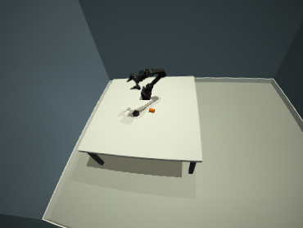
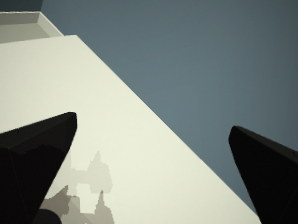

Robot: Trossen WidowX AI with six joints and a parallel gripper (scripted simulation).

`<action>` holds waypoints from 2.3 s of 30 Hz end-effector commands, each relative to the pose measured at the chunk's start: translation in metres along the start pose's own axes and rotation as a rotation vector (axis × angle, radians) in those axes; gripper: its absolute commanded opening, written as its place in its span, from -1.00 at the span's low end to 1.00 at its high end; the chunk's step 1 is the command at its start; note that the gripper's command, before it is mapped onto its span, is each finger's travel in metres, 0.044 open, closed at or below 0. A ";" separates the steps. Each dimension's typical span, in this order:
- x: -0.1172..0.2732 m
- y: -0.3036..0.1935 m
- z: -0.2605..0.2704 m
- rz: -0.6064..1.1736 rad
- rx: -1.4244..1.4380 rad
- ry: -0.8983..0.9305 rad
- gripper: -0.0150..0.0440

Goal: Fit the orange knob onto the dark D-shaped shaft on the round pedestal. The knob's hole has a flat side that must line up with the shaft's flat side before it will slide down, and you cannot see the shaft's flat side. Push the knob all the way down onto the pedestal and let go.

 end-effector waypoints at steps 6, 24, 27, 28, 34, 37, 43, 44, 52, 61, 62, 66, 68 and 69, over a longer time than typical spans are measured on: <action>-0.031 -0.078 0.100 0.473 -0.431 0.317 1.00; -0.014 -0.202 0.182 1.322 -0.989 0.065 1.00; -0.014 -0.202 0.182 1.322 -0.989 0.065 1.00; -0.014 -0.202 0.182 1.322 -0.989 0.065 1.00; -0.021 -0.221 0.196 1.323 -0.989 0.066 1.00; -0.022 -0.222 0.197 1.323 -0.988 0.067 1.00; -0.025 -0.229 0.202 1.322 -0.983 0.070 1.00; -0.025 -0.230 0.203 1.322 -0.982 0.070 1.00; -0.029 -0.240 0.211 1.322 -0.984 0.069 1.00; -0.033 -0.252 0.219 1.323 -0.988 0.068 1.00; -0.034 -0.253 0.219 1.324 -0.988 0.067 1.00; -0.035 -0.257 0.221 1.324 -0.989 0.067 1.00; -0.035 -0.257 0.221 1.324 -0.989 0.067 0.82; -0.035 -0.257 0.221 1.324 -0.989 0.067 0.73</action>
Point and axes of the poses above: the point midway between the two fingers, 35 mm back from their tips, its own x axis back along the fingers, its own z axis across the jaws, y = z × x, the point moved 7 cm from there along x, back along the fingers, and after that the axes turned 7 degrees about x, right-handed, at the moved point
